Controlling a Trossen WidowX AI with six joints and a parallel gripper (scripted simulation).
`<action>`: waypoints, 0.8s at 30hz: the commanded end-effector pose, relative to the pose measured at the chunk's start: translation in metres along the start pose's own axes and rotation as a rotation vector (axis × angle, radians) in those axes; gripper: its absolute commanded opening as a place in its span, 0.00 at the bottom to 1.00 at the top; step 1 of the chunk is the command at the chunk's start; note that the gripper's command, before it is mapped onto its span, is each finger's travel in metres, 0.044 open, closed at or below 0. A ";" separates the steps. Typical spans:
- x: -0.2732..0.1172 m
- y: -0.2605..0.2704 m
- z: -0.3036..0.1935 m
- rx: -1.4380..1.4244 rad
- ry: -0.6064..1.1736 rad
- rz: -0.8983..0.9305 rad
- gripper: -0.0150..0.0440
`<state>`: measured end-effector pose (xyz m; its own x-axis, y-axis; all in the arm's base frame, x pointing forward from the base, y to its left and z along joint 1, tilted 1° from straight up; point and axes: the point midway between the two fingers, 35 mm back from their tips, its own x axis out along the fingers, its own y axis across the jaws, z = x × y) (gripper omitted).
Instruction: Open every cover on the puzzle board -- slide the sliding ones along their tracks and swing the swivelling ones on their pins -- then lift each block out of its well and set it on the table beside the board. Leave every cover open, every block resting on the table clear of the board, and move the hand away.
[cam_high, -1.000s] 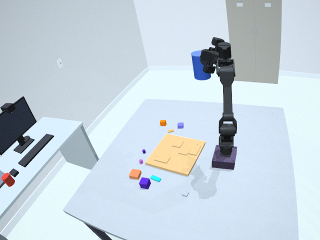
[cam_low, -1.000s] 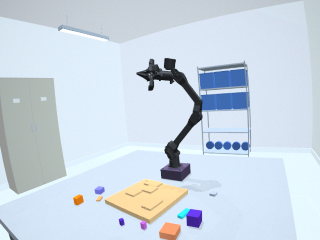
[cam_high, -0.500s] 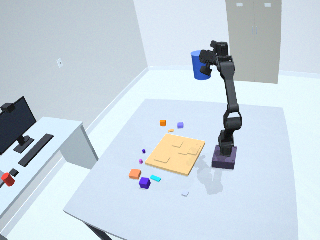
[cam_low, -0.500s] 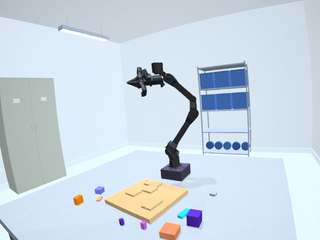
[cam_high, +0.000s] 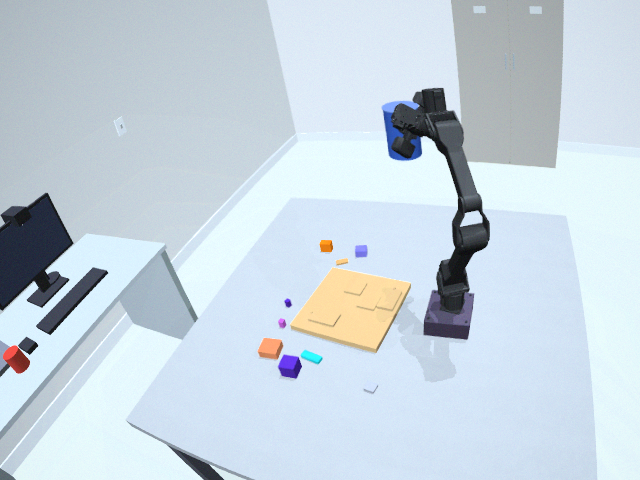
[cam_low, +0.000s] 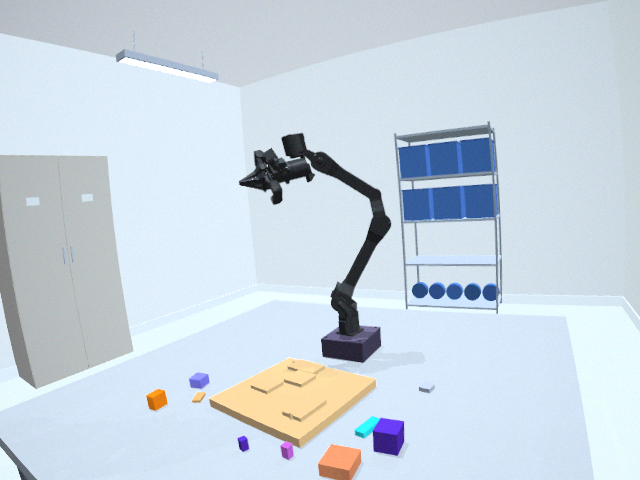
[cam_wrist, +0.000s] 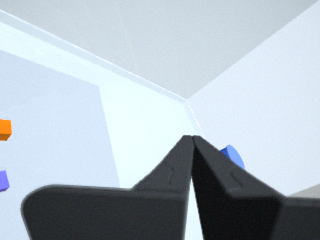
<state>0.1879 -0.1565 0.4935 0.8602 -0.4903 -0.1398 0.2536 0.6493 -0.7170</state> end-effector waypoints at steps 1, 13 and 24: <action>0.018 0.010 -0.011 0.050 0.027 0.054 0.25; 0.062 0.052 -0.032 0.183 0.100 0.218 0.25; 0.092 0.101 -0.048 0.282 0.185 0.370 0.25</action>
<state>0.2632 -0.1648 0.3919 0.8443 -0.3011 -0.4433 0.0952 0.8983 -0.4289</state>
